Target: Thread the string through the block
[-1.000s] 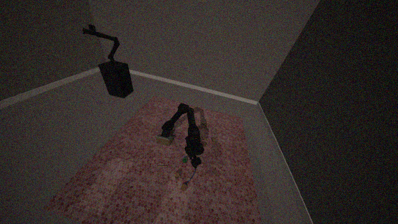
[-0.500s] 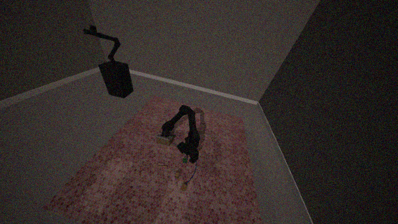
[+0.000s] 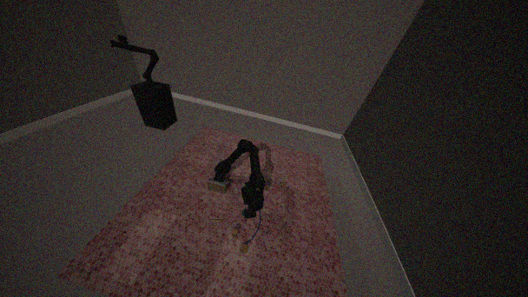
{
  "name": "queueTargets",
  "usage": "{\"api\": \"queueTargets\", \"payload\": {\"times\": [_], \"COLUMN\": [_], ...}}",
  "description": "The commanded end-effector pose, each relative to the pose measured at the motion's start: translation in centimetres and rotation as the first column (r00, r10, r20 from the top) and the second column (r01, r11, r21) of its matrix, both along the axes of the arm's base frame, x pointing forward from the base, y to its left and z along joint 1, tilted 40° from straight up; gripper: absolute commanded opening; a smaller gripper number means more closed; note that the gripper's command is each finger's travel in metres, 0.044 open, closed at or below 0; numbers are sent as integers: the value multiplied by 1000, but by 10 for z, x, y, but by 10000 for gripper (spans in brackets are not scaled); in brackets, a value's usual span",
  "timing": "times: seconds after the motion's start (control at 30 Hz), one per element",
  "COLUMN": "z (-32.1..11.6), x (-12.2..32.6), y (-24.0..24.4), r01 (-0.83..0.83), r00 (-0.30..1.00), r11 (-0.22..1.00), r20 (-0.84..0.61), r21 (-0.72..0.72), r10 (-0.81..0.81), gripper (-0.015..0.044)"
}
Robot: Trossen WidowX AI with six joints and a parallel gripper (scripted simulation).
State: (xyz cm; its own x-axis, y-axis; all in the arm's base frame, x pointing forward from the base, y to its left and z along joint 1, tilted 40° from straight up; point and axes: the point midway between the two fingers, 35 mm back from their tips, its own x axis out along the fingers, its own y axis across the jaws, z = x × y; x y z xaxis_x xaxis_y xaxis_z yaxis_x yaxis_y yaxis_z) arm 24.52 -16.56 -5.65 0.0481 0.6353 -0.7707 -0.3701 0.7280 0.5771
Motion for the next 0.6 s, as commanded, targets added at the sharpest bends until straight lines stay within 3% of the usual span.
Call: {"api": "queueTargets", "payload": {"times": [0.0,0.23,0.33,0.43,0.57], "z": [2,4,5,6,6], "x": [-2,-4,-4,-5,-5], "y": [-4,-8,-10,-12,-12], "r01": [385,740,795,795,790], "r00": [867,349,60,-133,-184], "r11": [922,613,440,325,294], "r20": [-324,-620,-668,-670,-666], "r21": [-44,-278,-417,-512,-537], "r10": [-377,-703,-741,-730,-723], "gripper": [440,440,440,440,440]}}
